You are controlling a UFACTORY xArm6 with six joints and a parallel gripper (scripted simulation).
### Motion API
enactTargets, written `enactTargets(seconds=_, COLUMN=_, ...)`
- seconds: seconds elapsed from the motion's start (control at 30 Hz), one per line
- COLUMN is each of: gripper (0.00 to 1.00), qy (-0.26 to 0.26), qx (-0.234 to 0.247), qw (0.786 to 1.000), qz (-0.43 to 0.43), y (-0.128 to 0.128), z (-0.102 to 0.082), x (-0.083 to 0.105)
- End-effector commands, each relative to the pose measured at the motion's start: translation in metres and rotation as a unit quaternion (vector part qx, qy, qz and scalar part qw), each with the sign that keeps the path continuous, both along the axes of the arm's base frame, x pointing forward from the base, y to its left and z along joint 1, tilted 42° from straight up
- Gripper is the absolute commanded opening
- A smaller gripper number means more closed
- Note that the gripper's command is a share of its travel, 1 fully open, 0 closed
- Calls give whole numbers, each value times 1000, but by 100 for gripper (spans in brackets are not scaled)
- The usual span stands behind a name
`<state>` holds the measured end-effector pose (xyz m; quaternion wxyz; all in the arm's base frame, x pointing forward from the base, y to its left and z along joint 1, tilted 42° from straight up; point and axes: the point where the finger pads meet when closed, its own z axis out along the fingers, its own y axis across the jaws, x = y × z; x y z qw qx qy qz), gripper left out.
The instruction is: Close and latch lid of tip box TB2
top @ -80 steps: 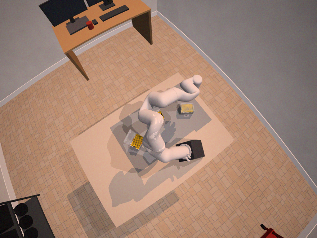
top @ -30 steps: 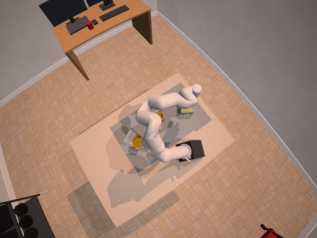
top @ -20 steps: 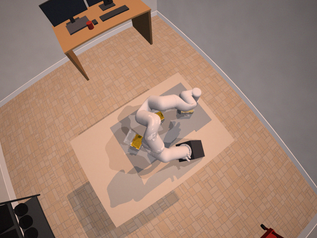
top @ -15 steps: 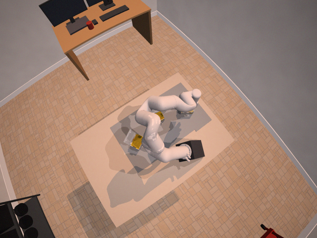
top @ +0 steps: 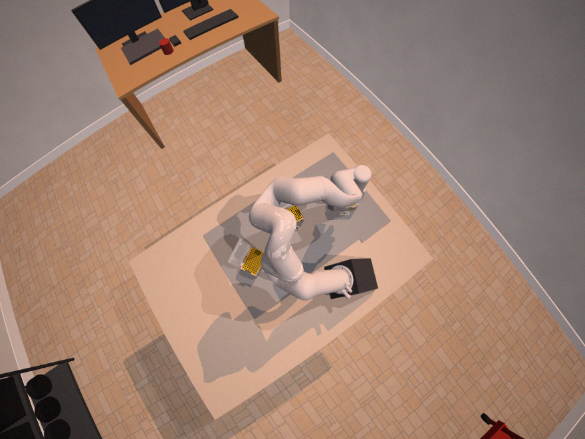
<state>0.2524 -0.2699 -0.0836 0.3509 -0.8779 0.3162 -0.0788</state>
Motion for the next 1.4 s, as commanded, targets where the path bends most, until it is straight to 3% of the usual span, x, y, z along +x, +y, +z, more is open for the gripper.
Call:
enactTargets(seconds=0.0, gripper=0, qy=0, qx=-1, qw=1000, qz=-1, y=1, z=-3, x=2)
enactTargets(seconds=0.57, gripper=0, qy=-1, qx=-1, qw=1000, qz=-1, y=15, z=-21, x=11)
enactTargets(seconds=1.37, gripper=0, qy=-1, qx=-1, qw=1000, qz=-1, y=18, z=-25, x=13)
